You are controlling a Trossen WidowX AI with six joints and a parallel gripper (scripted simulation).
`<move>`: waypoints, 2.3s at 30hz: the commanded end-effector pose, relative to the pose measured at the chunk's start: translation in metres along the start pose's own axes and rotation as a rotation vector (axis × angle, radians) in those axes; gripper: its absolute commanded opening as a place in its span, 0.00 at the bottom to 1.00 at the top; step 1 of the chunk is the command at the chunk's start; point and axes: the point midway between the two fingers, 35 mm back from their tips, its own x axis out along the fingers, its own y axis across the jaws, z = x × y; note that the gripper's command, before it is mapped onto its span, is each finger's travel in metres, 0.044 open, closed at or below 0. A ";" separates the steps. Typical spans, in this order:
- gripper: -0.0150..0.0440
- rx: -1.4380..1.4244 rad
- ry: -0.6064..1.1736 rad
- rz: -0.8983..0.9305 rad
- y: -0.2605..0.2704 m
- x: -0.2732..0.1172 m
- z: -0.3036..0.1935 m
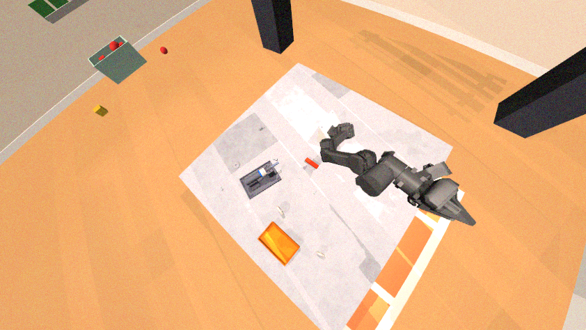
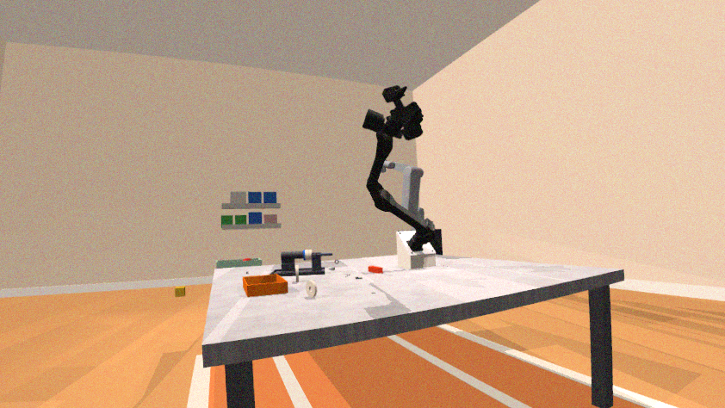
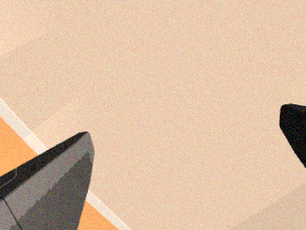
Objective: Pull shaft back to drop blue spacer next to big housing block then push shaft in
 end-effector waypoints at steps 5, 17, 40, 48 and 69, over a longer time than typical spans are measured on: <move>1.00 -0.069 -0.021 -0.010 -0.003 0.002 0.036; 1.00 -0.425 -0.093 0.010 0.040 0.016 0.186; 1.00 -1.242 -0.093 0.340 0.284 0.082 0.220; 1.00 -1.445 -0.032 0.550 0.359 0.090 0.131; 1.00 -1.546 0.229 1.099 0.399 -0.001 -0.132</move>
